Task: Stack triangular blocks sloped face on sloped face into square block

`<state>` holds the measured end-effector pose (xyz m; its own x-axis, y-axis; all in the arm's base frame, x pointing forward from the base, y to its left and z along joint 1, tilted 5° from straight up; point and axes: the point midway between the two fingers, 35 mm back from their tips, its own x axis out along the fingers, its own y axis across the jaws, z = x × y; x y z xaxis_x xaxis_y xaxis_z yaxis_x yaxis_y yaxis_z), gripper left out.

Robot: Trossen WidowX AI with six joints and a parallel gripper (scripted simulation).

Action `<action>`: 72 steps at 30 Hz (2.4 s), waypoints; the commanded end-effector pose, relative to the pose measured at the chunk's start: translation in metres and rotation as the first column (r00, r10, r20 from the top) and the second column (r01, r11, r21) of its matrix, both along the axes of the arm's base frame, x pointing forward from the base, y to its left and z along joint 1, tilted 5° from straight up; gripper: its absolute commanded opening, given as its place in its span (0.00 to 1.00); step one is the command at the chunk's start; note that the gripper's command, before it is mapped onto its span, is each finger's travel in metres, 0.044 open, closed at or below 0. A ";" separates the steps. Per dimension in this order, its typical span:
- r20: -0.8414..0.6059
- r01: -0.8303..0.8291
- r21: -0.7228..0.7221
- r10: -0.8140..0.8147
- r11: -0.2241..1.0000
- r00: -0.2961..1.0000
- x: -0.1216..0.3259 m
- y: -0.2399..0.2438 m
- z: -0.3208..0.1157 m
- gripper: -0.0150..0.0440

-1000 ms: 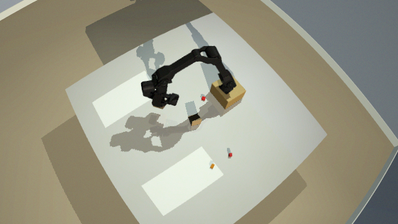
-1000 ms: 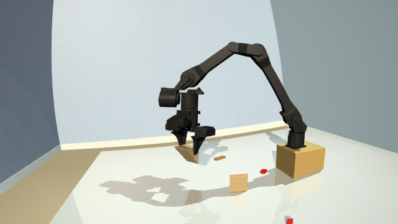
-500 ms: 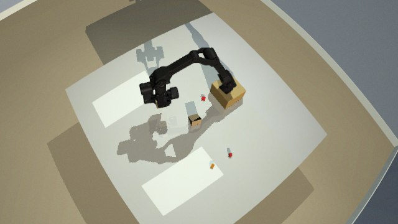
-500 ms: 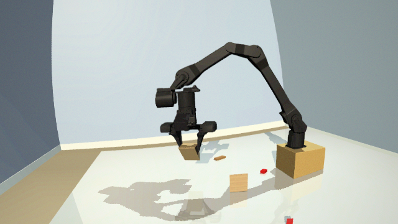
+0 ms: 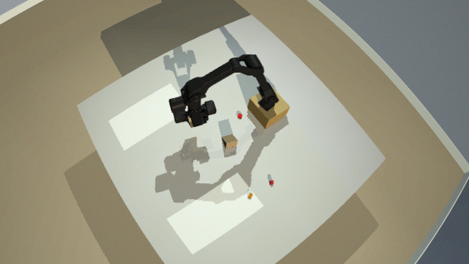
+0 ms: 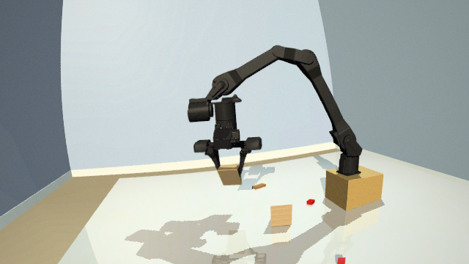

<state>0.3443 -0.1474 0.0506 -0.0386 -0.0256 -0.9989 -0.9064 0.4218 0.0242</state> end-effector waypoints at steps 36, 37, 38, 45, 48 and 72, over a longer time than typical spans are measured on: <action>-0.011 0.002 0.006 -0.002 1.000 1.000 -0.108 0.096 0.032 0.25; -0.010 0.002 0.006 -0.002 1.000 1.000 -0.107 0.098 0.028 0.25; -0.010 0.002 0.006 -0.002 1.000 1.000 -0.106 0.100 0.023 0.25; -0.010 0.002 0.007 -0.002 1.000 1.000 -0.103 0.111 -0.008 0.25; -0.010 0.002 0.008 -0.002 1.000 1.000 -0.103 0.116 -0.021 0.25; -0.014 0.000 0.007 0.000 1.000 1.000 -0.104 0.127 -0.059 0.25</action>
